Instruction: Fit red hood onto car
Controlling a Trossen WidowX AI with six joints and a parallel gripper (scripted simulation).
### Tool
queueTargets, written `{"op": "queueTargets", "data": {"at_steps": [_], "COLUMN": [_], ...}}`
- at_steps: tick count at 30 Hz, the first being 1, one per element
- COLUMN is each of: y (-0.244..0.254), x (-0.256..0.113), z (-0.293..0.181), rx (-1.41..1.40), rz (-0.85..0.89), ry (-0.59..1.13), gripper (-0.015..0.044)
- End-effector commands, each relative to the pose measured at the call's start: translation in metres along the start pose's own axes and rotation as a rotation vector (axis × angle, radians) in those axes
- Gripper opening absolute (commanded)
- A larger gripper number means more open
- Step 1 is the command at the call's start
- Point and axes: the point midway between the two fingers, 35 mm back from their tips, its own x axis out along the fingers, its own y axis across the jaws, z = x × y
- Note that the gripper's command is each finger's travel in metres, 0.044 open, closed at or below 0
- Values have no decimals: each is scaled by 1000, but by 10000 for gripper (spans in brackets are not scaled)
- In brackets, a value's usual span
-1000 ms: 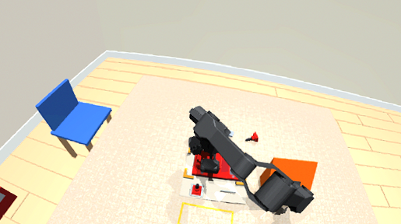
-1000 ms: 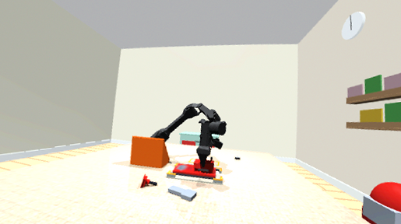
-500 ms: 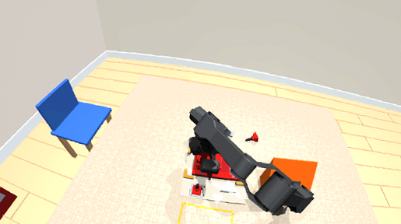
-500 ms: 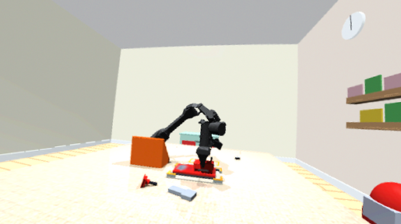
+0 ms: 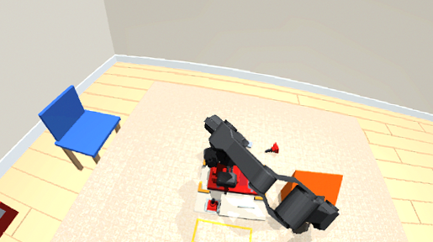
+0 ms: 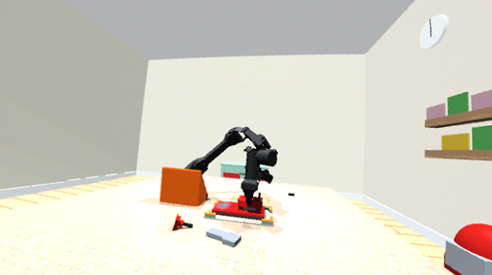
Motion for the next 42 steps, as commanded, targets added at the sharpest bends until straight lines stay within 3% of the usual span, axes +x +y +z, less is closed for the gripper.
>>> {"op": "queueTargets", "data": {"at_steps": [1,42], "y": [-1,-1], "x": [-3,7], "z": [0,-1], "rx": [-2,0], "rz": [-2,1], "ry": [-4,-5], "gripper": [0,0]}}
